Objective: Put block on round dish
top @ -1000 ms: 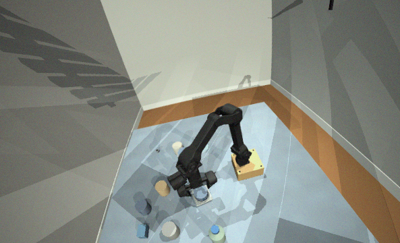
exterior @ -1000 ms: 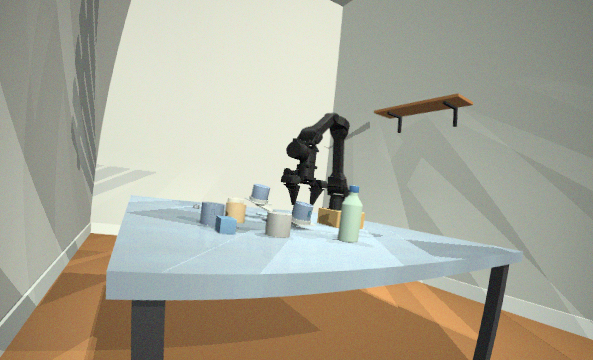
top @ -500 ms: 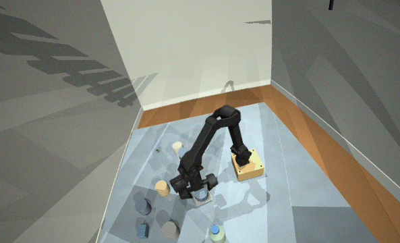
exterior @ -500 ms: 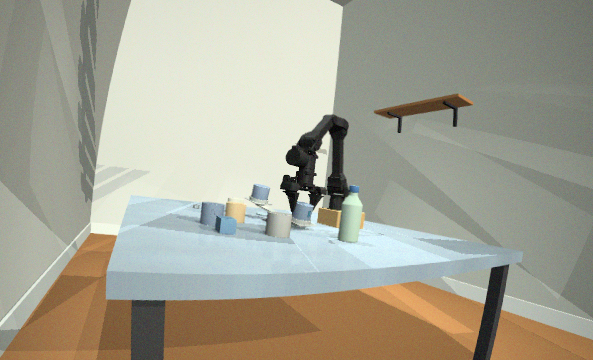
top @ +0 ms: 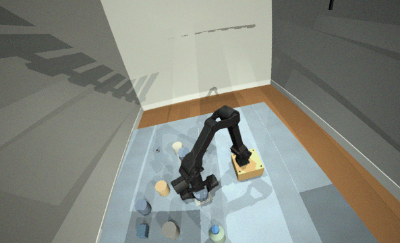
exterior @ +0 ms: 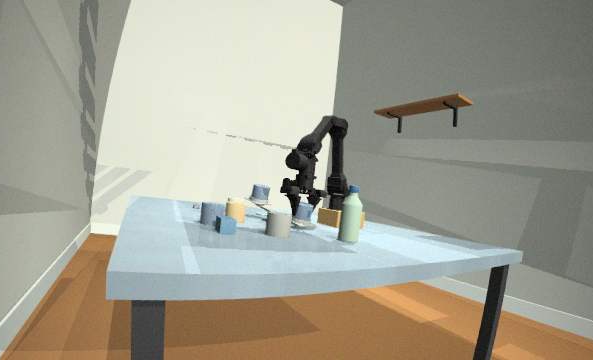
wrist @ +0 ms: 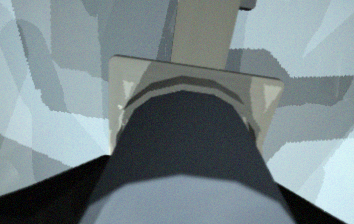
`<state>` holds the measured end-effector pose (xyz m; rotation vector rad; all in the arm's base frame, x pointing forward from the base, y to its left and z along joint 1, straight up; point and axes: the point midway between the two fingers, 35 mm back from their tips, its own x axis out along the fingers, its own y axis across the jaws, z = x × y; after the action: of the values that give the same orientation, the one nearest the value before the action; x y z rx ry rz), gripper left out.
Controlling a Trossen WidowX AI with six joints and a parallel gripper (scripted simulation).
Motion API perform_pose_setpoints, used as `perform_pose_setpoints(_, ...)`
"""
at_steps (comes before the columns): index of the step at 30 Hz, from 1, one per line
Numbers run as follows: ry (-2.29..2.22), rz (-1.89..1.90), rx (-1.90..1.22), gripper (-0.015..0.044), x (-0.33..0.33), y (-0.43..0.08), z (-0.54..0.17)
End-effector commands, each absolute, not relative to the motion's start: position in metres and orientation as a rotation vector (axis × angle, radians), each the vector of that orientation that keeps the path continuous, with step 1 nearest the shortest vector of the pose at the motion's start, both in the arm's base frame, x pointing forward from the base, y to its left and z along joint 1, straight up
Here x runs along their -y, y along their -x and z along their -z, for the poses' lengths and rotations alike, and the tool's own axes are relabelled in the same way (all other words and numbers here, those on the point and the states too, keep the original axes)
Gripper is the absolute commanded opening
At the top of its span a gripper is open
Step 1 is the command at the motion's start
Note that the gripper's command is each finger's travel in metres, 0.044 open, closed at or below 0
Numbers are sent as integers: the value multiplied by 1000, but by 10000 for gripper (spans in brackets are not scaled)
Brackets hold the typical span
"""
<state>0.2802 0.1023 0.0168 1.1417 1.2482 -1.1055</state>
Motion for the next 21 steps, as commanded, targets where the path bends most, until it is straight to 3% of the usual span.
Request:
perform_pose_setpoints(1, -1140, 1112, -1244, 327, -101, -279, -15)
perform_pose_setpoints(3, -1140, 1112, -1244, 314, -101, -279, -15)
perform_pose_setpoints(15, -1140, 1111, -1244, 0, -102, -282, -25)
perform_pose_setpoints(21, -1140, 1111, -1244, 0, -103, -283, -33)
